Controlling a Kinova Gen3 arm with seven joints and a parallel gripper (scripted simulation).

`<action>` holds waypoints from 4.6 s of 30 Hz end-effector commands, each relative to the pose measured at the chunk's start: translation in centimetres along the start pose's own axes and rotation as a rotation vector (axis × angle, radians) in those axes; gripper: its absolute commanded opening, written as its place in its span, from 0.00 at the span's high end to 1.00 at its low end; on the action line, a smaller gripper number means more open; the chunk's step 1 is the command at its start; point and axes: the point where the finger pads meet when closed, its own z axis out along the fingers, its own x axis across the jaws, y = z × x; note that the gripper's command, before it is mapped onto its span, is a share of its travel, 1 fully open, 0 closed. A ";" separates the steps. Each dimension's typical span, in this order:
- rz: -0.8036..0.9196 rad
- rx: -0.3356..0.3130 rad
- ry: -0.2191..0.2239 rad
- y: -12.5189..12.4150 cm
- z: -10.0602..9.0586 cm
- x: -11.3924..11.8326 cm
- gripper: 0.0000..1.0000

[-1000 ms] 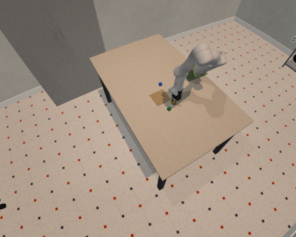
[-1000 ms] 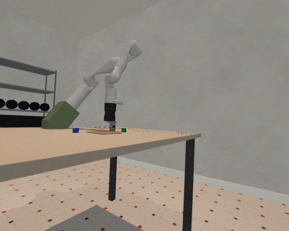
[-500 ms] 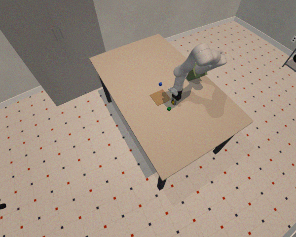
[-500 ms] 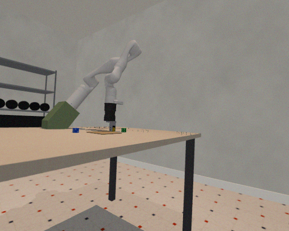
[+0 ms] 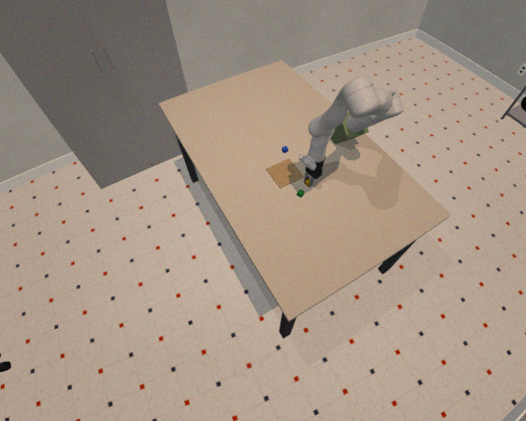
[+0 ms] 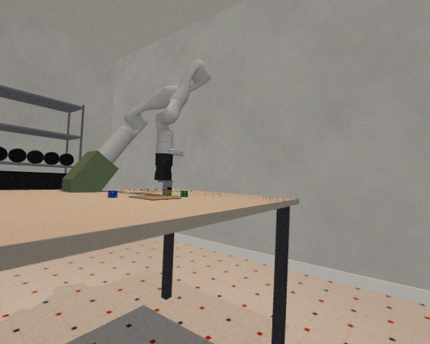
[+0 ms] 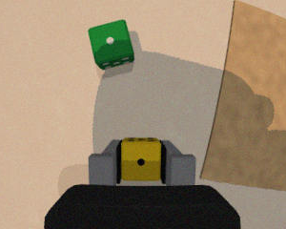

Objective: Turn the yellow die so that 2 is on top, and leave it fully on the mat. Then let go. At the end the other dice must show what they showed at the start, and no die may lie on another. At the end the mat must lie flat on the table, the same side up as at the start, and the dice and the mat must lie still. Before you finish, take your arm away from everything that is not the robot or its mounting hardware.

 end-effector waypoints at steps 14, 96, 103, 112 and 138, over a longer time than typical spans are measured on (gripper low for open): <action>0.000 0.001 0.001 0.0 -1.6 0.0 0.51; 0.203 0.006 -0.005 -0.9 -10.0 1.3 0.51; 0.343 0.009 -0.009 -1.3 -9.9 2.1 0.51; 0.519 0.011 -0.013 -1.9 -9.8 3.2 0.51; 1.317 0.011 -0.029 -3.2 -9.5 7.7 0.51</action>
